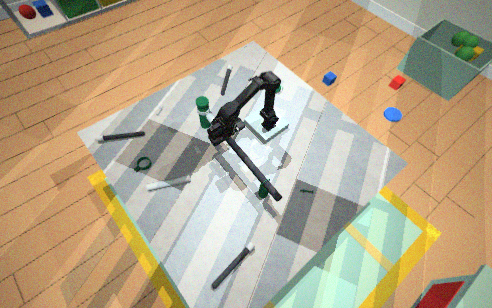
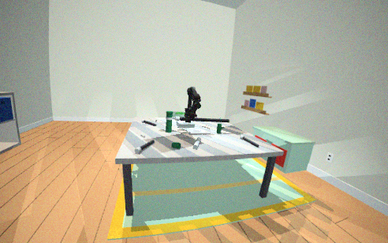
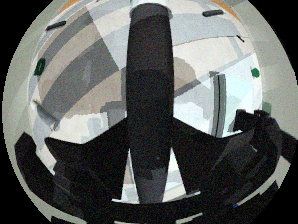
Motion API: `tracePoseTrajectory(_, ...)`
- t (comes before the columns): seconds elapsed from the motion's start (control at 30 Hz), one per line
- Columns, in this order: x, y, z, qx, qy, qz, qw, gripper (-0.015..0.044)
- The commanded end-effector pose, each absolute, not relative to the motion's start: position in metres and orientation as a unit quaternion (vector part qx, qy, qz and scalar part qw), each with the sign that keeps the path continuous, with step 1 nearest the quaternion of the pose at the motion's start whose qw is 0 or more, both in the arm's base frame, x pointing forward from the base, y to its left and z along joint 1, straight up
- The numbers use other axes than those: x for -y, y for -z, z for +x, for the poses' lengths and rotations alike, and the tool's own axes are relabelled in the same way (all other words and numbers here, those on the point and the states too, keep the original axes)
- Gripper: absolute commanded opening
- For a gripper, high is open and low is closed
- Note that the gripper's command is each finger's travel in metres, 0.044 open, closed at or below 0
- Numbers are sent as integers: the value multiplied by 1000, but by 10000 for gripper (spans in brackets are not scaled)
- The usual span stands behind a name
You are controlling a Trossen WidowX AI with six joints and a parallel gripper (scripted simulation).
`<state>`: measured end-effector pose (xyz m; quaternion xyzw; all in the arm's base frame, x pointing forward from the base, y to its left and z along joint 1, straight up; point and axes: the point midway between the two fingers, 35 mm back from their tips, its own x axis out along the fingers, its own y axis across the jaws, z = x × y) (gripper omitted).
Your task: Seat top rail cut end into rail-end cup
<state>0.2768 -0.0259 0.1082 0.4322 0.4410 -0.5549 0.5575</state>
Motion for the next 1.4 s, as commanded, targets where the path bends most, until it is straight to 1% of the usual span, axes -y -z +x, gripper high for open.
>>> tracePoseTrajectory(0.0,31,-110,277,-437,556,430,560,0)
tracePoseTrajectory(1.13,52,-111,277,-437,557,430,561,0)
tracePoseTrajectory(1.37,47,-109,277,-441,555,432,558,0)
